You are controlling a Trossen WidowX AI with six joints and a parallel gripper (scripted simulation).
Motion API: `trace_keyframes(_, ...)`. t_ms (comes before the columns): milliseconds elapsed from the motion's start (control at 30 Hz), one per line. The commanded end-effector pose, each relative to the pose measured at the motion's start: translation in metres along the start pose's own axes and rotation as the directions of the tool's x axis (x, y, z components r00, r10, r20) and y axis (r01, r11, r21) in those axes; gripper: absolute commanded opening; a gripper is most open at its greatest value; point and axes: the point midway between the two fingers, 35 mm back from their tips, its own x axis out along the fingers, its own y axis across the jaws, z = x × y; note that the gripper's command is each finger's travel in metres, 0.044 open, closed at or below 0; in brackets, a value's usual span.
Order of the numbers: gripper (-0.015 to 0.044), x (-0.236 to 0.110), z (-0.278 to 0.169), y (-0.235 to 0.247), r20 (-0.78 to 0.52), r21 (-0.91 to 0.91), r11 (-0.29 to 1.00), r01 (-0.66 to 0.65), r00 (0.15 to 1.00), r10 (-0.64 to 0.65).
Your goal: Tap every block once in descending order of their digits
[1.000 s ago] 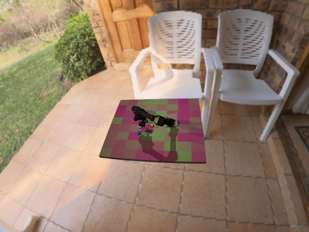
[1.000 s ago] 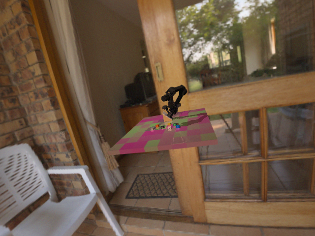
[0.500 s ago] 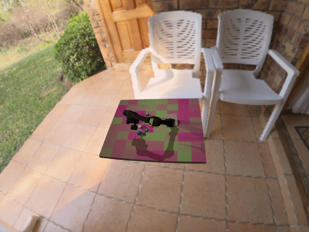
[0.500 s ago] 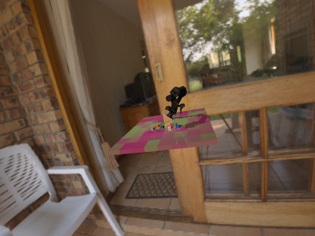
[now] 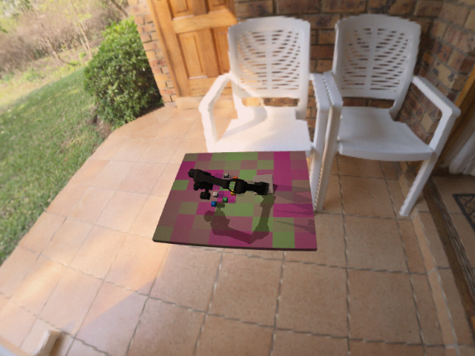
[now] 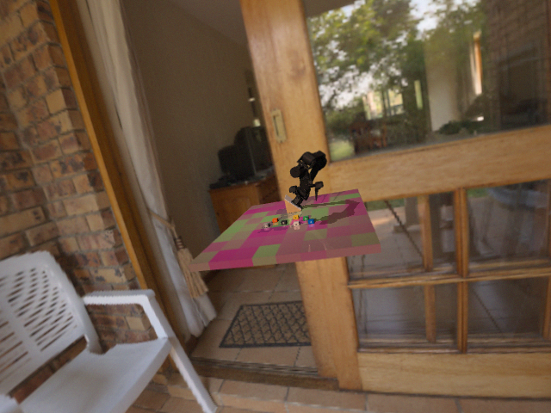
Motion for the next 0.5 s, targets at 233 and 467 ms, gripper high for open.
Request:
trace_keyframes(233, 0.0400, 0.000, 0.014, -0.087, -0.023, -0.009, 1.000, 0.003, 1.000, -0.003)
trace_keyframes(467, 0.0400, 0.000, 0.014, -0.090, -0.023, -0.010, 1.000, 0.003, 1.000, -0.003)
